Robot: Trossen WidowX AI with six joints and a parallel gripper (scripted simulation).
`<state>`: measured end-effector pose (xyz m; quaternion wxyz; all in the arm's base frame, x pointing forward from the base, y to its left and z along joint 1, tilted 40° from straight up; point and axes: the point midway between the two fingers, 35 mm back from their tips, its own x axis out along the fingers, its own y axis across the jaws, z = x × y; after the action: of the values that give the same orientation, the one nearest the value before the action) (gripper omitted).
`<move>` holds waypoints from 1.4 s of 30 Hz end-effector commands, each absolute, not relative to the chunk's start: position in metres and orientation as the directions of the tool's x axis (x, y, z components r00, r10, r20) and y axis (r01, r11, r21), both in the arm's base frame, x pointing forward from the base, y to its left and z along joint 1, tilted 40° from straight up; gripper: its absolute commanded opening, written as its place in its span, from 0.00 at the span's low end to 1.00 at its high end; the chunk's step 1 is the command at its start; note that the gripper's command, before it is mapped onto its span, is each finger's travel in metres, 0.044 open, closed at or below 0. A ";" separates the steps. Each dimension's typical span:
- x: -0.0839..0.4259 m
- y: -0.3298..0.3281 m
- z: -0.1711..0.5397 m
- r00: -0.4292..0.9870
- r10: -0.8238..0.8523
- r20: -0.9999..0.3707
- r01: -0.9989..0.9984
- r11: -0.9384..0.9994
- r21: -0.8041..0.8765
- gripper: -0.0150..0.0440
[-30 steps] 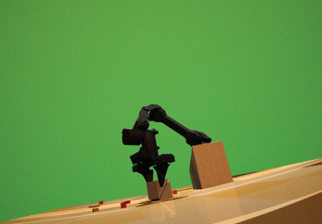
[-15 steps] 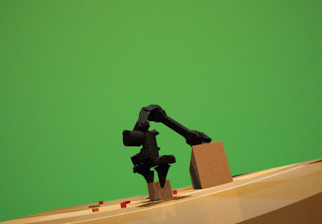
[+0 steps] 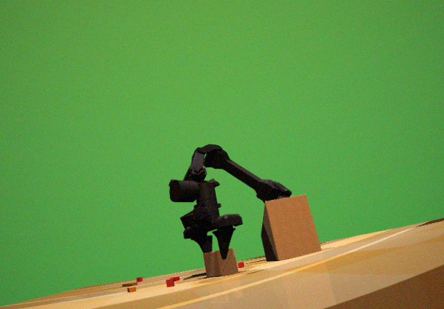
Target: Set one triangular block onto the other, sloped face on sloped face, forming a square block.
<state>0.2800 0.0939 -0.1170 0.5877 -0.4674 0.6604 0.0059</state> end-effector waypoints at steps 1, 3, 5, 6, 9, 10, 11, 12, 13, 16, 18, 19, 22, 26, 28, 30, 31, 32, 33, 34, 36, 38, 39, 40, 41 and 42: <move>0.280 0.093 -0.117 0.129 -0.614 -0.779 -0.625 0.559 -0.544 0.25; 0.280 0.093 -0.117 0.129 -0.614 -0.779 -0.625 0.559 -0.544 0.25; 0.280 0.092 -0.117 0.129 -0.614 -0.779 -0.625 0.559 -0.544 0.25; 0.280 0.092 -0.117 0.129 -0.614 -0.779 -0.625 0.559 -0.544 0.25; 0.280 0.092 -0.117 0.129 -0.614 -0.779 -0.625 0.559 -0.544 0.25; 0.280 0.092 -0.118 0.129 -0.614 -0.779 -0.625 0.559 -0.544 0.25; 0.280 0.092 -0.118 0.129 -0.614 -0.779 -0.625 0.559 -0.544 0.25; 0.280 0.092 -0.118 0.129 -0.614 -0.779 -0.625 0.559 -0.544 0.25; 0.280 0.091 -0.118 0.129 -0.614 -0.779 -0.625 0.559 -0.544 0.25; 0.280 0.091 -0.118 0.129 -0.614 -0.779 -0.625 0.559 -0.544 0.25; 0.280 0.091 -0.118 0.129 -0.614 -0.779 -0.625 0.559 -0.544 0.25; 0.280 0.091 -0.118 0.129 -0.614 -0.779 -0.625 0.559 -0.544 0.25; 0.280 0.092 -0.118 0.128 -0.610 -0.782 -0.624 0.563 -0.542 0.25; 0.280 0.092 -0.118 0.128 -0.611 -0.781 -0.624 0.562 -0.542 0.25; 0.280 0.092 -0.118 0.128 -0.612 -0.780 -0.625 0.561 -0.543 0.25; 0.280 0.092 -0.118 0.128 -0.610 -0.782 -0.624 0.563 -0.542 0.30; 0.280 0.092 -0.118 0.128 -0.610 -0.782 -0.624 0.563 -0.542 0.34; 0.280 0.092 -0.118 0.128 -0.610 -0.782 -0.624 0.563 -0.542 0.39; 0.280 0.092 -0.118 0.128 -0.610 -0.782 -0.624 0.563 -0.542 0.43; 0.280 0.092 -0.118 0.128 -0.610 -0.782 -0.624 0.563 -0.542 0.48; 0.280 0.092 -0.118 0.128 -0.610 -0.782 -0.624 0.563 -0.542 0.57; 0.280 0.092 -0.118 0.128 -0.610 -0.782 -0.624 0.563 -0.542 0.65; 0.280 0.092 -0.118 0.128 -0.610 -0.782 -0.624 0.563 -0.542 0.70; 0.280 0.092 -0.118 0.128 -0.610 -0.782 -0.624 0.563 -0.542 0.74; 0.280 0.092 -0.118 0.128 -0.610 -0.782 -0.624 0.563 -0.542 0.79; 0.280 0.092 -0.118 0.128 -0.610 -0.782 -0.624 0.563 -0.542 0.83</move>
<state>0.2798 0.0922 -0.1182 0.5879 -0.4675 0.6602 0.0060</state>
